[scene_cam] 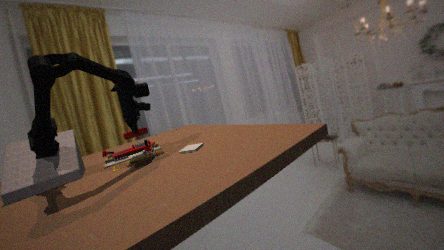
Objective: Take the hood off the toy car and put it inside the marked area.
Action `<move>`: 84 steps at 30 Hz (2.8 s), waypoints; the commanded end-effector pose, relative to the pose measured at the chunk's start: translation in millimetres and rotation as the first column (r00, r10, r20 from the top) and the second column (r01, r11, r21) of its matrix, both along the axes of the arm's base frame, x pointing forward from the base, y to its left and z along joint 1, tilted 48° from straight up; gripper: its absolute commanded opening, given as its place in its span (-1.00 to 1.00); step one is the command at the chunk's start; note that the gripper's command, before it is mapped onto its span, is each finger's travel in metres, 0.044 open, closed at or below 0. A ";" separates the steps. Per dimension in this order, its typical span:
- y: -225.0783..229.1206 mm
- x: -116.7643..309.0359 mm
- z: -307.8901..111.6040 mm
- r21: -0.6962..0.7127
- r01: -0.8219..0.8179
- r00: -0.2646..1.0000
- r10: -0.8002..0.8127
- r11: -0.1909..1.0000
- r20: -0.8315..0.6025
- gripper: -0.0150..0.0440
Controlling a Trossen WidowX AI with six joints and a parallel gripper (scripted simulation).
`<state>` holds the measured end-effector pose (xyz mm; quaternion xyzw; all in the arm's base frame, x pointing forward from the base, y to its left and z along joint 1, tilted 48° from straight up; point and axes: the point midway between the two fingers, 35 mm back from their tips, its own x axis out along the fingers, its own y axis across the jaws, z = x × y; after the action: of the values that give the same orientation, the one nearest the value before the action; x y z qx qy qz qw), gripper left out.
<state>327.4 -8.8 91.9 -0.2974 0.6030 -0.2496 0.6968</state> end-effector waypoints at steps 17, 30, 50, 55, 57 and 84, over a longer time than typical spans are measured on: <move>-34.4 -19.4 24.6 -0.016 0.006 1.000 -0.006 1.000 0.000 -0.49; -41.7 -16.8 16.9 -0.014 0.006 1.000 -0.006 1.000 -0.001 -0.49; -53.4 -13.6 5.5 -0.013 0.006 1.000 -0.006 1.000 0.000 -0.49; -56.4 -13.0 2.7 -0.013 0.006 1.000 -0.006 1.000 0.000 -0.49; -57.6 -12.7 1.6 -0.013 0.006 1.000 -0.006 1.000 0.000 -0.49; -74.4 -10.4 -13.0 -0.016 0.006 1.000 -0.006 1.000 0.000 -0.49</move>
<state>318.3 -80.3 82.3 -0.3006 0.5983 -0.2574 0.6967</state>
